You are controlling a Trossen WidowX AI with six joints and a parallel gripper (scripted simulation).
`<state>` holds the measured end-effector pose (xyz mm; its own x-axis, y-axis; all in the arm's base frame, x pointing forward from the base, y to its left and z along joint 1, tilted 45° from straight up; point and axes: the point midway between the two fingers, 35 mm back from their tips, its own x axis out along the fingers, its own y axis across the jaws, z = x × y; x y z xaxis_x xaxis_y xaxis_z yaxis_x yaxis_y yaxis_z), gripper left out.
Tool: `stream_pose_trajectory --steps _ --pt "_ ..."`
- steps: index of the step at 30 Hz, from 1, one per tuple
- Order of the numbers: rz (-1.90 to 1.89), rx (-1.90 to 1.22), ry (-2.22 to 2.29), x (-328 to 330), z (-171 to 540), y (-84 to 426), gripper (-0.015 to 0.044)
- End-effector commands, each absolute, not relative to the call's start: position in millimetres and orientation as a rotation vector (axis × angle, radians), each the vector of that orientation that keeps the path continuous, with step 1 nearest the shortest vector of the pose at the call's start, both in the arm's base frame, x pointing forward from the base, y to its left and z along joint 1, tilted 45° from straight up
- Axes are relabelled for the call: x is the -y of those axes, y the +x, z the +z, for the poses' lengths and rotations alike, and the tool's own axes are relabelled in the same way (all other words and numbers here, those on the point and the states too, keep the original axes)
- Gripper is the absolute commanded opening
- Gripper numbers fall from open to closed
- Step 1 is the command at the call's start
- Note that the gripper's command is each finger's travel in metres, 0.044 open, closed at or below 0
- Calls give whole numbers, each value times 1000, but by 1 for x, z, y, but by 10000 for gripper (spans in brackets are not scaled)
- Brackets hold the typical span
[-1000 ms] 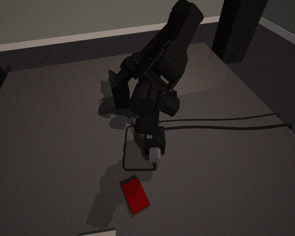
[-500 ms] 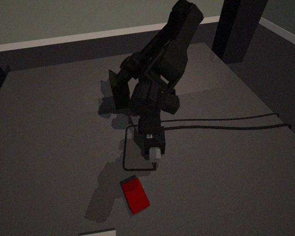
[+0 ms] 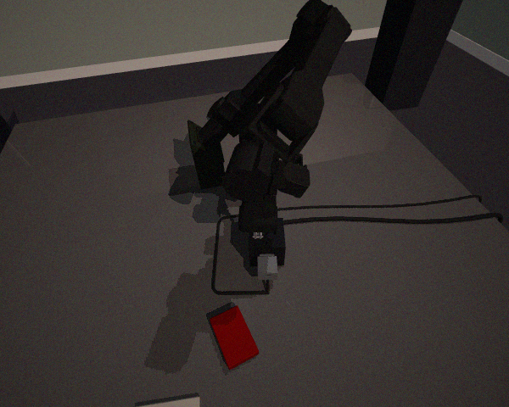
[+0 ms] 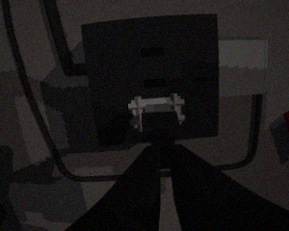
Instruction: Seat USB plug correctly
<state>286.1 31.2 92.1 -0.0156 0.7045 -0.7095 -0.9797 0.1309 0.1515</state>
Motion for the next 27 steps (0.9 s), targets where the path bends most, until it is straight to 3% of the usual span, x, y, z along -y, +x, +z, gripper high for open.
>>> stream_pose_trajectory --steps 1,27 --pt "1412 -765 -463 -31 91 286 0" --pt "1414 -768 -480 -32 88 286 0"
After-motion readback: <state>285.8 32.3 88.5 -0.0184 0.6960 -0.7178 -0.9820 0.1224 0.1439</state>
